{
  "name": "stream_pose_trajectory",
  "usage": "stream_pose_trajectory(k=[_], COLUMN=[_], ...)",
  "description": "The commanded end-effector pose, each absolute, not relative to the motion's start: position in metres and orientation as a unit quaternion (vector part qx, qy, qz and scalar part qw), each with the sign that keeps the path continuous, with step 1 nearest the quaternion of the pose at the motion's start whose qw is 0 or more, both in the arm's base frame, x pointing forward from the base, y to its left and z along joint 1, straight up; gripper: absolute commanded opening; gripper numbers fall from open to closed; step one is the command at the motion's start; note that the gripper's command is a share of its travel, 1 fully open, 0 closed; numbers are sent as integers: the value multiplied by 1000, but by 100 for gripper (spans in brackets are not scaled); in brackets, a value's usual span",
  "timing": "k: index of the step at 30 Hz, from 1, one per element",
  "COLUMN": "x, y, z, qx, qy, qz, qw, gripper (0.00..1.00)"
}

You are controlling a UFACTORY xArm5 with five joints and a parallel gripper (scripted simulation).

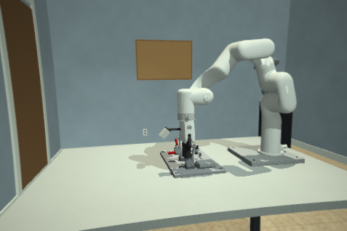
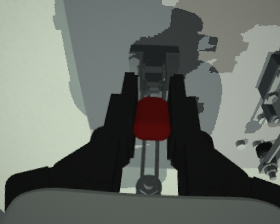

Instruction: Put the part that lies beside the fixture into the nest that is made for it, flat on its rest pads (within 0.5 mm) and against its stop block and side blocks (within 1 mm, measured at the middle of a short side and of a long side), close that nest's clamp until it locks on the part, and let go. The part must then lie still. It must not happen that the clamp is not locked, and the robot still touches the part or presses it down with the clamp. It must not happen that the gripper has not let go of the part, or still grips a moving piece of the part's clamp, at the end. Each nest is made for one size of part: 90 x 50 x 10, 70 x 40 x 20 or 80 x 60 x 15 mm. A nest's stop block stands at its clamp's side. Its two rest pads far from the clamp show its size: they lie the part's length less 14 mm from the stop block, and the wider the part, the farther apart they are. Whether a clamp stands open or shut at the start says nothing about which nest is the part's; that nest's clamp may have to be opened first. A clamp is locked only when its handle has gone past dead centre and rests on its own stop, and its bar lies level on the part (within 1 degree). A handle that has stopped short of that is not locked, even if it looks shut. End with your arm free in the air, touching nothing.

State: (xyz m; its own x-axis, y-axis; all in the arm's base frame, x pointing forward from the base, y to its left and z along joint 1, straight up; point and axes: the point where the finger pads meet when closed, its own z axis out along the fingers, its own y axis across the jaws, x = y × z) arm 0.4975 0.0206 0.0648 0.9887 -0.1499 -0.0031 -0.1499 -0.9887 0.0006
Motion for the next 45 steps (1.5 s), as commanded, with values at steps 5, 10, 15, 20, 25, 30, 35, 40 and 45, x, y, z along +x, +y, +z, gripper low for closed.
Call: stream_pose_trajectory(k=[5,10,15,20,25,30,35,40,45], x=[507,510,516,521,526,529,532,535,536], y=[19,19,18,17,17,16,16,15,15], z=[65,64,62,59,56,53,49,45,43], qx=[997,997,997,997,997,997,997,997,997], qy=[-75,-75,-75,-75,-75,-75,-75,-75,-75], qz=[1,1,1,1,1,1,1,1,1], qw=[0,0,0,0,0,0,0,0,0], gripper=[0,0,0,0,0,0,0,0,0])
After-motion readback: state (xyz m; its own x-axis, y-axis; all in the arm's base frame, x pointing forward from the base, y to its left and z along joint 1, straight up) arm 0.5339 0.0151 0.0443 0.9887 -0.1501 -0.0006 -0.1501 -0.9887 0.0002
